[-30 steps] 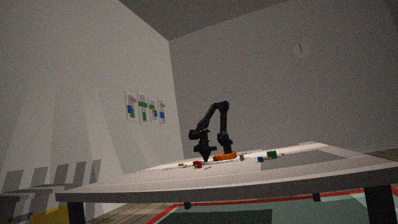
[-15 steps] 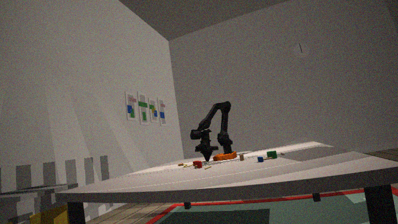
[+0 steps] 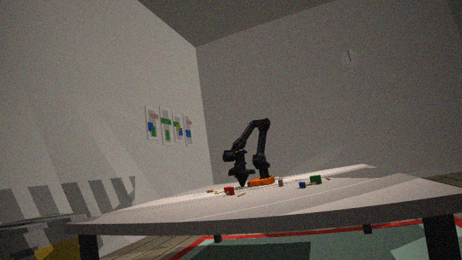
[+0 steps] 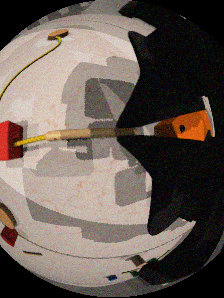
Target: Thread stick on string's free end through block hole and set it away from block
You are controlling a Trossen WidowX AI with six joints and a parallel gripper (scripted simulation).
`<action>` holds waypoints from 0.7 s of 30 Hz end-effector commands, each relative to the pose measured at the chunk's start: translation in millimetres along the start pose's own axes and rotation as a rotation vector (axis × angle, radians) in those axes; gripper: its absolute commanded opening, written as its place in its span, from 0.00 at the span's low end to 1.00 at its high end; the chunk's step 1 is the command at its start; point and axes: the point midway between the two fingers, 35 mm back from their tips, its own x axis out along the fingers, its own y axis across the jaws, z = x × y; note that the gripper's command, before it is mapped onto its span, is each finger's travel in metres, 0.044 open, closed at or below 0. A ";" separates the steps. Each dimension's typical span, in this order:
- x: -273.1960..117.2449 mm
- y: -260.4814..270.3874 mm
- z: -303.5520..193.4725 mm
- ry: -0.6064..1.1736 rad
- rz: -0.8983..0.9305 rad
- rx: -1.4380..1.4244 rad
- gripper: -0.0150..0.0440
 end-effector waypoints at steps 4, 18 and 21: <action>-1.0 0.0 -5.5 0.008 0.001 0.000 0.25; 7.5 -0.7 -8.3 0.005 0.014 0.002 0.43; 5.6 -0.9 -7.7 0.005 0.014 0.002 0.57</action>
